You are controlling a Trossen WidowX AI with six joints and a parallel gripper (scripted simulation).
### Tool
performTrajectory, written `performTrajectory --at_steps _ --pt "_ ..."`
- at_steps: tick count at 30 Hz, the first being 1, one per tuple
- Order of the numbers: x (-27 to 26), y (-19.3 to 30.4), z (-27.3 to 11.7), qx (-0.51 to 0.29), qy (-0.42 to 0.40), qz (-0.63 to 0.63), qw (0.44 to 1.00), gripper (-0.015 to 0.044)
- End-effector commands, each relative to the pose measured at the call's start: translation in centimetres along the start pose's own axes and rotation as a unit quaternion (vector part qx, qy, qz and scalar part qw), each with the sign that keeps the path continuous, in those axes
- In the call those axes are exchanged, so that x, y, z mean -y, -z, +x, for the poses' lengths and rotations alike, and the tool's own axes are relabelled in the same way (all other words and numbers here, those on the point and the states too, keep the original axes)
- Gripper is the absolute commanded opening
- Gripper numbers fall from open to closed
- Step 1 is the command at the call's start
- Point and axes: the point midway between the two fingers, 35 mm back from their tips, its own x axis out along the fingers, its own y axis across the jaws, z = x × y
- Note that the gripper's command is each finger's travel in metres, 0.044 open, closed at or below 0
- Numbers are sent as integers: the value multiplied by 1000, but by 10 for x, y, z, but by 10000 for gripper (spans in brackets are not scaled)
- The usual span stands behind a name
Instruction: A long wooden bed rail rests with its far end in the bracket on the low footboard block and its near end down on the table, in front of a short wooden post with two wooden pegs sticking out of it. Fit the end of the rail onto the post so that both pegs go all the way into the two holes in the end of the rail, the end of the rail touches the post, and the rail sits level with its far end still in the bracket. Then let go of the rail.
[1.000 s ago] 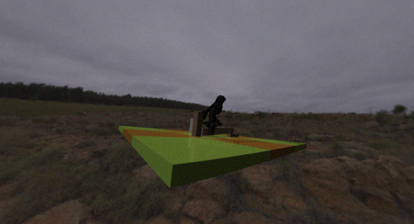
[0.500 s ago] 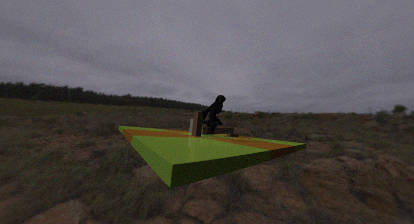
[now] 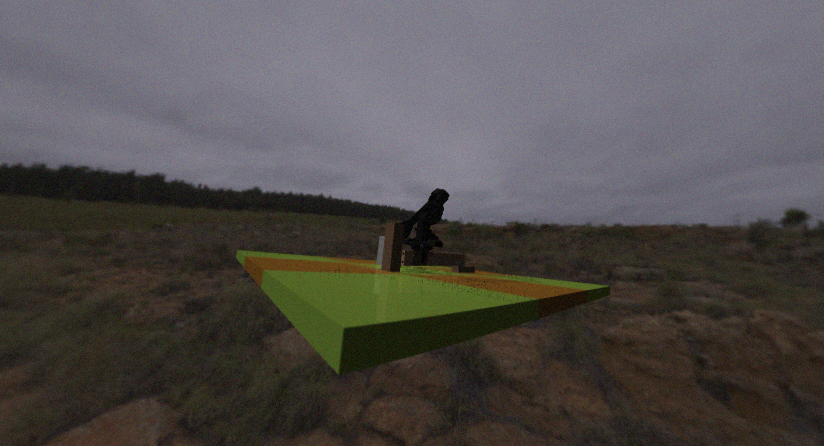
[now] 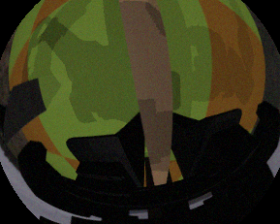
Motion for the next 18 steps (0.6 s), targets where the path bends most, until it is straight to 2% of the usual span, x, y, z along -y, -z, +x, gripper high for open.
performTrajectory --at_steps 1,18 --pt "3 0 -7 0 7 -1 1000 0" --pt "3 0 -15 -1 7 -1 1000 0"
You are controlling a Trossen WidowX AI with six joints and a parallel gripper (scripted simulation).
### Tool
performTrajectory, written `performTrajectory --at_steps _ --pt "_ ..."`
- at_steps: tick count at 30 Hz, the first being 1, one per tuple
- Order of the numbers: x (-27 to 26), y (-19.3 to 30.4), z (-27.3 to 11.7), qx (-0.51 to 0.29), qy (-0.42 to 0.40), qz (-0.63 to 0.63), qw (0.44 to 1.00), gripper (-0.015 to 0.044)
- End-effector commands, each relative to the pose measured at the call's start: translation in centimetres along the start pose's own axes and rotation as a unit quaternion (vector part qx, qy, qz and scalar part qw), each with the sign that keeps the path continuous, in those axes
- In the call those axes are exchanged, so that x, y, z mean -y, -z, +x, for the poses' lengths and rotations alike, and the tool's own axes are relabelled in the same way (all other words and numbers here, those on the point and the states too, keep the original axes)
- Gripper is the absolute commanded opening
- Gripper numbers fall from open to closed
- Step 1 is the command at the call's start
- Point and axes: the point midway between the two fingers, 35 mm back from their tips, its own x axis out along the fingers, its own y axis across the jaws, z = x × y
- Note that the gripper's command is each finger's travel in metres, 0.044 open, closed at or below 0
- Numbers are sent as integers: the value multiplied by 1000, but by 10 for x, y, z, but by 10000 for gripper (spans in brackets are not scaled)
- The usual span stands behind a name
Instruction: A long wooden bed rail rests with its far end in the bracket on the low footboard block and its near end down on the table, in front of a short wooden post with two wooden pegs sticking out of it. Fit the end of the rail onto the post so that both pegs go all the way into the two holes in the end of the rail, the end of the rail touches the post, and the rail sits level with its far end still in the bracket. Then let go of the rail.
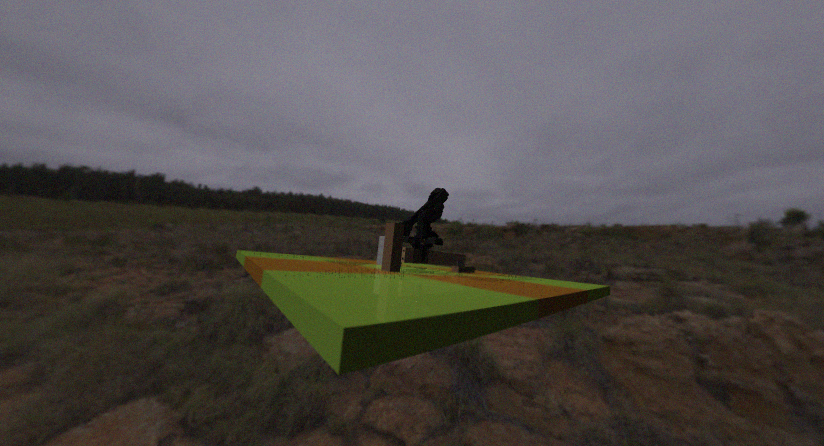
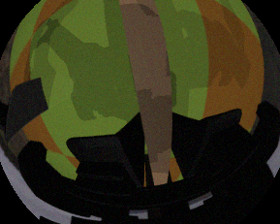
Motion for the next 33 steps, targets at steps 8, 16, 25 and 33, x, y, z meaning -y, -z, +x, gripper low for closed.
performTrajectory --at_steps 8,16,25,33 --pt "2 0 -4 -1 7 -1 1000 0" --pt "2 0 0 0 7 -1 1000 0" --pt "1 0 -2 0 7 -1 1000 0" --pt "0 0 -4 -1 7 -1 1000 0"
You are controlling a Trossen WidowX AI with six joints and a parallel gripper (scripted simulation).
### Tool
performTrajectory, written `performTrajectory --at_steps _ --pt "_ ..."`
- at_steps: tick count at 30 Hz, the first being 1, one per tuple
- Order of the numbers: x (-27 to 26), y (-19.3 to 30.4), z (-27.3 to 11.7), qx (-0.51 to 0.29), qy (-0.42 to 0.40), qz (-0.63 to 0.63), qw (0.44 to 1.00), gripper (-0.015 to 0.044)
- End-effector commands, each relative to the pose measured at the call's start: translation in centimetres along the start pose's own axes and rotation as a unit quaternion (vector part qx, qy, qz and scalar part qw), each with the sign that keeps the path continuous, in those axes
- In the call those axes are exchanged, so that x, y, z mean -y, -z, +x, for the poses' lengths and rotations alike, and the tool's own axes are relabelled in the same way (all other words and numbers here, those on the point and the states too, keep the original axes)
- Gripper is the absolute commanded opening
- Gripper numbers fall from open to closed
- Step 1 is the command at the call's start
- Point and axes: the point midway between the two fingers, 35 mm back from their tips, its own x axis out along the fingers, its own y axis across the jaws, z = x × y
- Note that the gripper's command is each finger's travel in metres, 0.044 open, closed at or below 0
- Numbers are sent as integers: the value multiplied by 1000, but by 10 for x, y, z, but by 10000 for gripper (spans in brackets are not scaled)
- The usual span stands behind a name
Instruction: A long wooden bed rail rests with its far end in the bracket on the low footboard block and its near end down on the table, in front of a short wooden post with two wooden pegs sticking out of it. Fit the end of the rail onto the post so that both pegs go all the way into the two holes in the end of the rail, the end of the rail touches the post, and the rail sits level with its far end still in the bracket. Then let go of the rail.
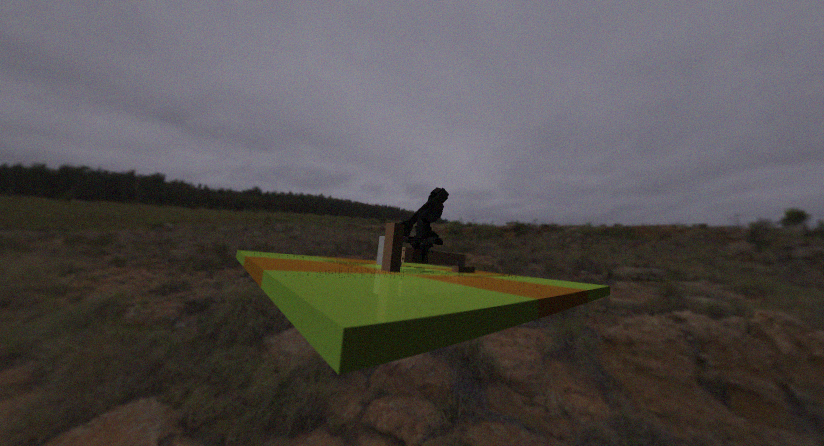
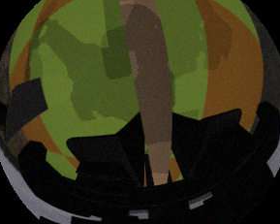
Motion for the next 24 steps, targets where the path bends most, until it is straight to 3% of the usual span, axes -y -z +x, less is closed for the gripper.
performTrajectory --at_steps 1,24 --pt "1 0 -4 -1 4 -1 1000 0" --pt "1 0 0 -1 4 -1 1000 0"
